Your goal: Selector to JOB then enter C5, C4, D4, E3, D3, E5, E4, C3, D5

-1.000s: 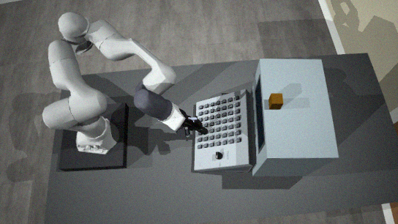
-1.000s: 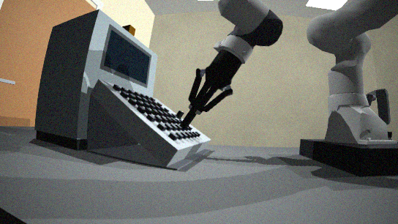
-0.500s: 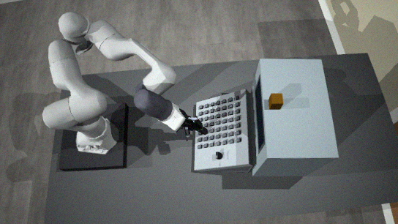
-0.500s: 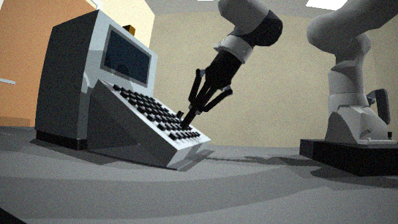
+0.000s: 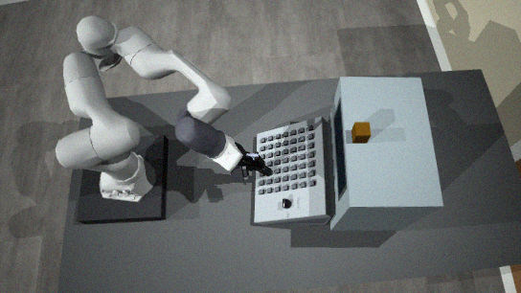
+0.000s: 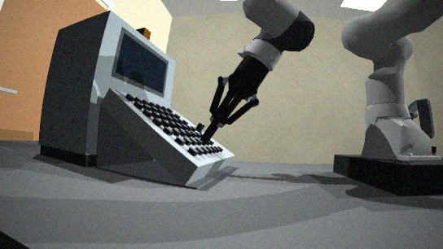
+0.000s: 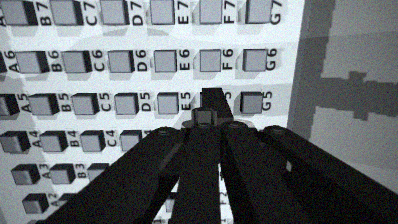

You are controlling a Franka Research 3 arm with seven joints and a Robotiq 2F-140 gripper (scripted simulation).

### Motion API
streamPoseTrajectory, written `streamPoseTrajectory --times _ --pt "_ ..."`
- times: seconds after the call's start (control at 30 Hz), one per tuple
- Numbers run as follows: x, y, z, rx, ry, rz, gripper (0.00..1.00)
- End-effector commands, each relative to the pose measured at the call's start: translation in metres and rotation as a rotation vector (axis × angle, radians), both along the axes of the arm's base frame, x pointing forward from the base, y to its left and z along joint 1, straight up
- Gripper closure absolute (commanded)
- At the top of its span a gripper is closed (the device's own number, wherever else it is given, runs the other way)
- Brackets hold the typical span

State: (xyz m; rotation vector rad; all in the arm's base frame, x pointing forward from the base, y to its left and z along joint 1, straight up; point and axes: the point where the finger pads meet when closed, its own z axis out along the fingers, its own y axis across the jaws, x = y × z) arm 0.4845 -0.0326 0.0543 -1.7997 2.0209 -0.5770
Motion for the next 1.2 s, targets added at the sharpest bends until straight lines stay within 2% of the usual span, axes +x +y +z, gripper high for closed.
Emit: streamPoseTrajectory --times 0.0,1.17 --pt "0.001 0.0 0.0 -0.002 -0.003 0.002 0.9" --pt "-0.016 0.002 0.028 -0.002 -0.003 0.002 0.9"
